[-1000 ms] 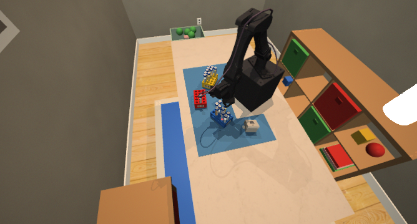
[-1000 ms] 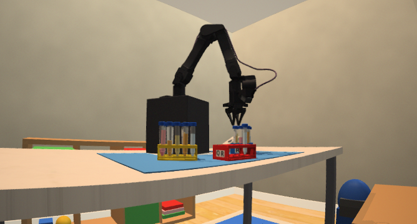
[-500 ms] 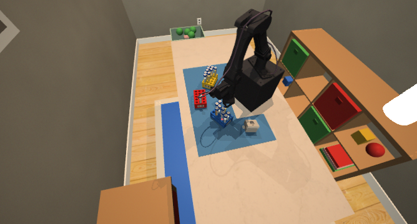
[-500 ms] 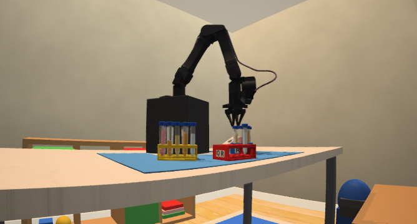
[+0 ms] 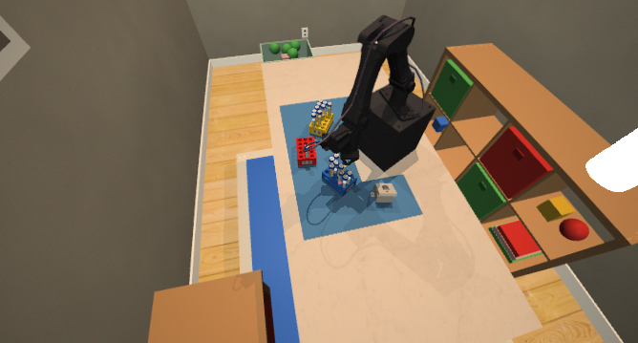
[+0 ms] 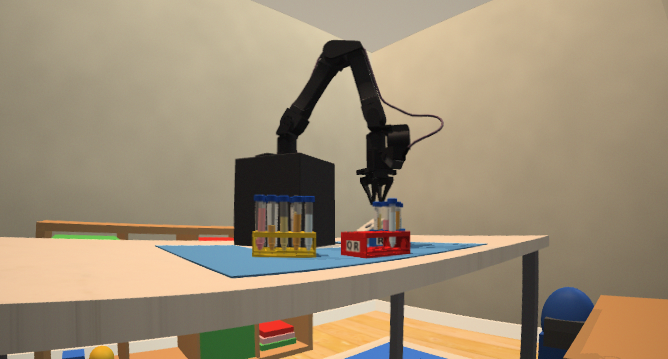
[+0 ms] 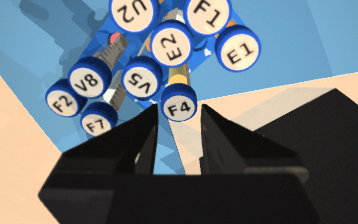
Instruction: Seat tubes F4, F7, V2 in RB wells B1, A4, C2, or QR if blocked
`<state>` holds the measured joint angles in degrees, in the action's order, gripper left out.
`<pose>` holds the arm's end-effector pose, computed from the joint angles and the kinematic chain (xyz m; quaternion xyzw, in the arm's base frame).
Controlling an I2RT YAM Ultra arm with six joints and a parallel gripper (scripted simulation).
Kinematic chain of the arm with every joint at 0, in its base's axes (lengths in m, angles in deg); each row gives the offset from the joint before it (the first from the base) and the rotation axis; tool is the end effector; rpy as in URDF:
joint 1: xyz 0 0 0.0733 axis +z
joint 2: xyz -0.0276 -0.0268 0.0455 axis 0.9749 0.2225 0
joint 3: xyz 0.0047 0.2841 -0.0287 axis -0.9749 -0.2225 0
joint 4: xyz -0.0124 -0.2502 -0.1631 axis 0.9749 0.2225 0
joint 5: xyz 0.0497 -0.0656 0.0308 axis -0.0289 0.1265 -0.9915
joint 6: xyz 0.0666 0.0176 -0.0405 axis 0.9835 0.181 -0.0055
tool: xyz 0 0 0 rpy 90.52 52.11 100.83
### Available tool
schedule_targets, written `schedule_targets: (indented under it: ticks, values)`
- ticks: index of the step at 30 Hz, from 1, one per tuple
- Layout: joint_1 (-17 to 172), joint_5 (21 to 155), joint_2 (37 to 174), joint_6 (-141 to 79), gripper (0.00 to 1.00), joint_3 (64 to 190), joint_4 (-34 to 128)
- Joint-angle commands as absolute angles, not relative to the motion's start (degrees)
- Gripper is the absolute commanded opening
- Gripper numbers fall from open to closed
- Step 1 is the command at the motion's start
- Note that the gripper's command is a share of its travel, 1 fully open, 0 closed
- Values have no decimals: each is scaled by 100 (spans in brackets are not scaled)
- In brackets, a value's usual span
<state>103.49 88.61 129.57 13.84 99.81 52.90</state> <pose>0.2704 0.1336 -0.0508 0.1558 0.9877 -0.0082 0.0045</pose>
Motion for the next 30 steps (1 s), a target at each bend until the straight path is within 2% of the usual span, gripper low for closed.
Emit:
schedule_targets:
  ticks: [1,13,14,30]
  values:
    - [10370,8913,13062,1395,30,9942,5170]
    - [10356,8875,13020,1388,30,9993,5189]
    - [10356,8875,13020,1388,0,9993,5189]
    - [10356,8875,13020,1388,0,9993,5189]
